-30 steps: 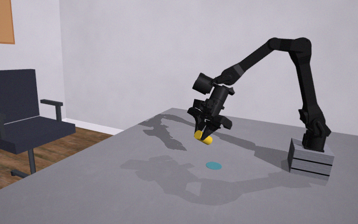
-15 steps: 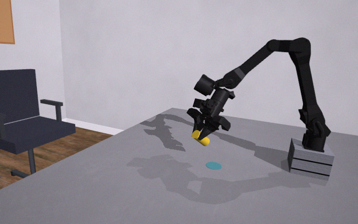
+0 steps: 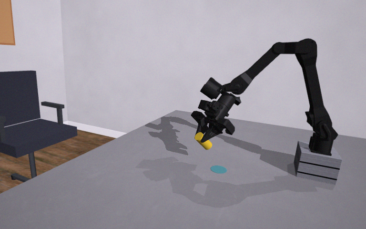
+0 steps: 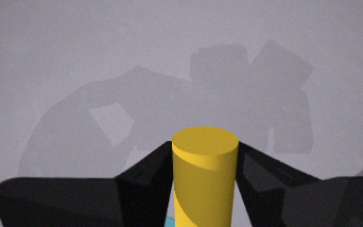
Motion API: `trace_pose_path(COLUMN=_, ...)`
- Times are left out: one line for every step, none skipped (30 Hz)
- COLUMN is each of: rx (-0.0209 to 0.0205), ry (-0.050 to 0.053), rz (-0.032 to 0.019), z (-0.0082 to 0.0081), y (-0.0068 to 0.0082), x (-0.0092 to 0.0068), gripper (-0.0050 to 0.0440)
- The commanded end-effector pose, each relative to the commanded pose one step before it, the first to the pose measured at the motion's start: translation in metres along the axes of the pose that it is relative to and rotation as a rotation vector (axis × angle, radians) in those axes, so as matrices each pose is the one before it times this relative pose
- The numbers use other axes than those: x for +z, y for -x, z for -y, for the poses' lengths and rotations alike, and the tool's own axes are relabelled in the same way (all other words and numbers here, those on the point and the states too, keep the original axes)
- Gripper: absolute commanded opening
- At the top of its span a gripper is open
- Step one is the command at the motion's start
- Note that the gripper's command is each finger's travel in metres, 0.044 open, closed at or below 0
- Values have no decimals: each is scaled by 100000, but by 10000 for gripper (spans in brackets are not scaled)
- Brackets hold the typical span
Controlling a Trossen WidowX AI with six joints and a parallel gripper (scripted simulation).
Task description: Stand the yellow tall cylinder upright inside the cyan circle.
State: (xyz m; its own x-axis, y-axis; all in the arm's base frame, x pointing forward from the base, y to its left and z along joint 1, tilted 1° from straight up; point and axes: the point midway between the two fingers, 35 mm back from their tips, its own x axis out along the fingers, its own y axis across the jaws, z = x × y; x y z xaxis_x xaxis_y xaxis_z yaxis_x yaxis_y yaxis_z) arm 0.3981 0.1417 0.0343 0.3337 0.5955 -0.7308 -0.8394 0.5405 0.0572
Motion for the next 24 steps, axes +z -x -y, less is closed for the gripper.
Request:
trace_pose_path(rx=-422, ry=90, rz=3975, z=241, y=312, x=313, gripper=105)
trace_pose_path(rx=0, ry=0, rz=0, z=0, y=0, x=0, gripper=105)
trace_pose_path(rx=3, ry=28, rz=862, z=32, y=28, x=21, gripper=105)
trace_pose_path(rx=21, ry=15, rz=830, z=30, y=22, x=11, gripper=105)
trace_pose_path(rx=57, ry=-53, rz=738, z=24, y=7, x=-13, gripper=105)
trace_pose_path(rx=97, ry=-147, rz=718, z=21, y=-6, x=-39, gripper=105)
trace_pose_path(rx=104, ry=-151, rz=757, z=21, y=-4, x=-41, gripper=105)
trace_pose_path(rx=94, ry=-133, rz=777, z=20, y=4, x=-33, gripper=105)
trace_pose_path(rx=65, ry=-90, rz=818, z=21, y=21, x=-13, gripper=105)
trace_pose_path(rx=48, ry=-61, rz=844, z=21, y=32, x=0, gripper=105)
trace_pose_path(rx=42, ry=-45, rz=856, z=20, y=38, x=6, gripper=105)
trace_pose_path(rx=50, ry=-47, rz=847, z=19, y=37, x=2, gripper=105)
trace_pose_path(rx=69, ry=-63, rz=826, z=17, y=32, x=-9, gripper=105)
trace_pose_path(rx=86, ry=-79, rz=806, z=15, y=26, x=-20, gripper=105)
trace_pose_path(rx=98, ry=-87, rz=794, z=13, y=24, x=-26, gripper=105)
trace_pose_path(rx=102, ry=-83, rz=792, z=11, y=25, x=-27, gripper=105)
trace_pose_path(rx=98, ry=-70, rz=801, z=10, y=30, x=-23, gripper=105)
trace_pose_path(rx=0, ry=0, rz=0, z=0, y=0, x=0, gripper=105)
trace_pose_path(rx=0, ry=0, rz=0, z=0, y=0, x=0, gripper=105)
trace_pose_path(rx=0, ry=80, rz=939, z=14, y=80, x=53, gripper=105)
trace_pose_path(rx=92, ry=-44, rz=816, z=8, y=40, x=-14, gripper=105)
trace_pose_path(rx=113, ry=-66, rz=790, z=6, y=33, x=-28, gripper=105)
trace_pose_path(rx=137, ry=-95, rz=759, z=3, y=25, x=-45, gripper=105)
trace_pose_path(rx=140, ry=-91, rz=759, z=2, y=27, x=-45, gripper=105)
